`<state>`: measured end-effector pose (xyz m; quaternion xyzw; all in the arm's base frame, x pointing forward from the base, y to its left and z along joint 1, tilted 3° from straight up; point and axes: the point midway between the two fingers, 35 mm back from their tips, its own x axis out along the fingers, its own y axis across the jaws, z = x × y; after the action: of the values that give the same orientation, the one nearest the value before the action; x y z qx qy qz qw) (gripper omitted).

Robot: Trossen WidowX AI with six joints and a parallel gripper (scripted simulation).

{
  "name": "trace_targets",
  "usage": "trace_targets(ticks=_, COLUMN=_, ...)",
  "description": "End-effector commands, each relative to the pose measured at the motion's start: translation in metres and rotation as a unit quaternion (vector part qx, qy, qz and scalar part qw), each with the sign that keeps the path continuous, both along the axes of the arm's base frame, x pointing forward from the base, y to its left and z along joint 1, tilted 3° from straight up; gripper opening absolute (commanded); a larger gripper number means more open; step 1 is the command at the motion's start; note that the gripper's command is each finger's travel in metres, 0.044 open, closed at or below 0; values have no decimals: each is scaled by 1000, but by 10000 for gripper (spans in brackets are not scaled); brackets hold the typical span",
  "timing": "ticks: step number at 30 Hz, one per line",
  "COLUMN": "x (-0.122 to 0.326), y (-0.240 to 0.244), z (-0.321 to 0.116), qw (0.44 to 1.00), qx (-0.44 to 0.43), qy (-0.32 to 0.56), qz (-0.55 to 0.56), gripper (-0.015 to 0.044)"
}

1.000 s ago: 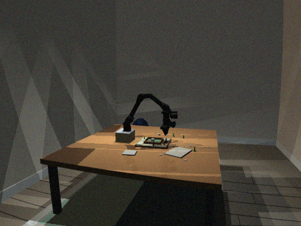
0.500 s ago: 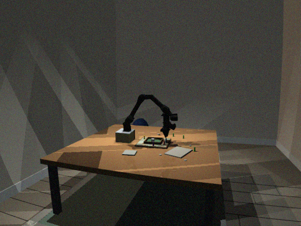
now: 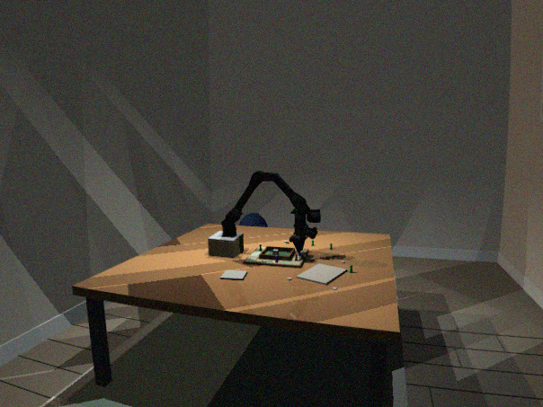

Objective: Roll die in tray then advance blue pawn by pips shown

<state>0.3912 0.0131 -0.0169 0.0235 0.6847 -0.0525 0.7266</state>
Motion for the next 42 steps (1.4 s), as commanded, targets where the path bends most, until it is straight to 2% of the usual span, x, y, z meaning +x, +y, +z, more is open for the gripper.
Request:
trace_targets(ticks=1, x=-2, y=0, z=-10, qw=1000, qx=1, qy=5, qz=-1, gripper=200)
trace_targets(ticks=3, x=-2, y=0, z=-11, qw=1000, qx=1, qy=5, qz=-1, gripper=200)
trace_targets(ticks=9, x=-2, y=0, z=-11, qw=1000, qx=1, qy=5, qz=-1, gripper=43)
trace_targets(ticks=15, x=-2, y=0, z=-11, qw=1000, qx=1, qy=5, qz=-1, gripper=3)
trace_targets(ticks=21, x=-1, y=0, z=-1, qw=1000, qx=1, qy=5, qz=-1, gripper=0)
trace_targets(ticks=36, x=-3, y=6, z=111, qw=1000, qx=2, qy=5, qz=-1, gripper=0)
trace_targets(ticks=42, x=-3, y=11, z=112, qw=1000, qx=2, qy=5, qz=-1, gripper=0)
